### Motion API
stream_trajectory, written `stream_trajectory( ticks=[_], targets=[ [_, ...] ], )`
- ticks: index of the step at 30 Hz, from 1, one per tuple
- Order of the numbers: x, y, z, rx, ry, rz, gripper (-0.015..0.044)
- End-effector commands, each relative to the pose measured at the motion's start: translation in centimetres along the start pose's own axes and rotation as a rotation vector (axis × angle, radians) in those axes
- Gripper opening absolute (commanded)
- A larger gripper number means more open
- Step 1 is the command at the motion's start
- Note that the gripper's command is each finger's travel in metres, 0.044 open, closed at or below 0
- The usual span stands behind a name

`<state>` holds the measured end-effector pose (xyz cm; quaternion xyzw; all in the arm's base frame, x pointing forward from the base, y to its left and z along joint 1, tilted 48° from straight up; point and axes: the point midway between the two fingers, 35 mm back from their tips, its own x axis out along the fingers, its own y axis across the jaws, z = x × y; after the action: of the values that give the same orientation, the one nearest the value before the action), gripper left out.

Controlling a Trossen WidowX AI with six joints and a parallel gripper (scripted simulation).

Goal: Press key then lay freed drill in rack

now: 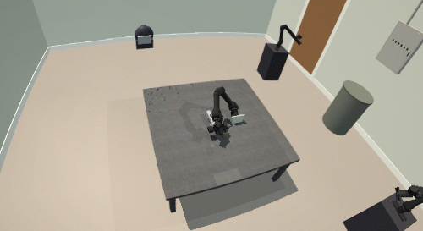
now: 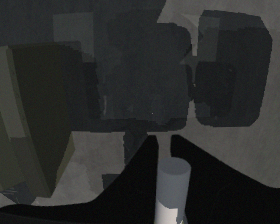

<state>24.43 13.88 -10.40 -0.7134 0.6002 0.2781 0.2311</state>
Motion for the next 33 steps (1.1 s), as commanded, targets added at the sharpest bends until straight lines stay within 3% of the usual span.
stream_trajectory(
  ticks=[1, 4, 21, 33],
  targets=[
    [-0.2, -0.1, 0.6, 0.002, -0.005, -0.003, 0.0000],
    [-0.2, -0.1, 1.1, 0.002, -0.005, -0.003, 0.0000],
    [0.2, 0.0, 0.2, 0.002, -0.004, -0.003, 0.0440],
    [0.3, -0.1, -0.4, 0.002, -0.004, -0.003, 0.0440]
  ],
)
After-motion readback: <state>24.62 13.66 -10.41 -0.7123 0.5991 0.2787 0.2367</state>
